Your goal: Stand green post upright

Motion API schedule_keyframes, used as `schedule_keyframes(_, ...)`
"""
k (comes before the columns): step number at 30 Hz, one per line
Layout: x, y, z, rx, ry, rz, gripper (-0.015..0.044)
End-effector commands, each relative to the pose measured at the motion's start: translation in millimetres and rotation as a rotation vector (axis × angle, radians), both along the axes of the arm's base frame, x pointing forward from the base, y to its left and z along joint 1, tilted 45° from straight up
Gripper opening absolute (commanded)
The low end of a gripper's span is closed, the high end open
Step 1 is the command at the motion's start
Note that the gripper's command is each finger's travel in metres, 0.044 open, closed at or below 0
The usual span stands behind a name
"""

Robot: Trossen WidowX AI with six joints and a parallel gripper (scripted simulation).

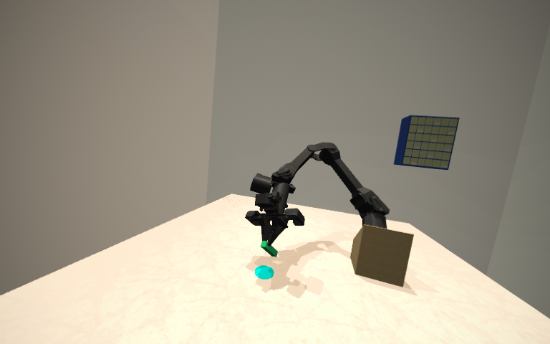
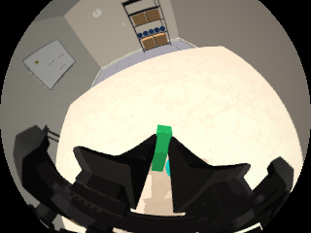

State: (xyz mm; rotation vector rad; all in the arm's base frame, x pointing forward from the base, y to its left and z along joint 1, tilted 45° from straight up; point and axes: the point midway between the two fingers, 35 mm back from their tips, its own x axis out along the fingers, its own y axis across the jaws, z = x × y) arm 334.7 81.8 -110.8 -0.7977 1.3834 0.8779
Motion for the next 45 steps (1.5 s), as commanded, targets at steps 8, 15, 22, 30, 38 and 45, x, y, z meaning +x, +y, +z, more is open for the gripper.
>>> schedule_keyframes(8,1.1,0.0,4.3,0.081,-0.048,0.017,0.0023)
schedule_keyframes(15,1.4,-0.6,6.1,0.126,-0.077,0.026,0.0023)
schedule_keyframes(22,1.7,-1.2,8.4,0.17,-0.107,0.037,0.0023)
schedule_keyframes(30,1.8,-2.1,11.5,0.219,-0.144,0.051,0.0023)
schedule_keyframes(38,1.8,-3.0,15.2,0.265,-0.183,0.066,0.0023)
schedule_keyframes(45,1.6,-3.9,18.9,0.304,-0.219,0.081,0.0023)
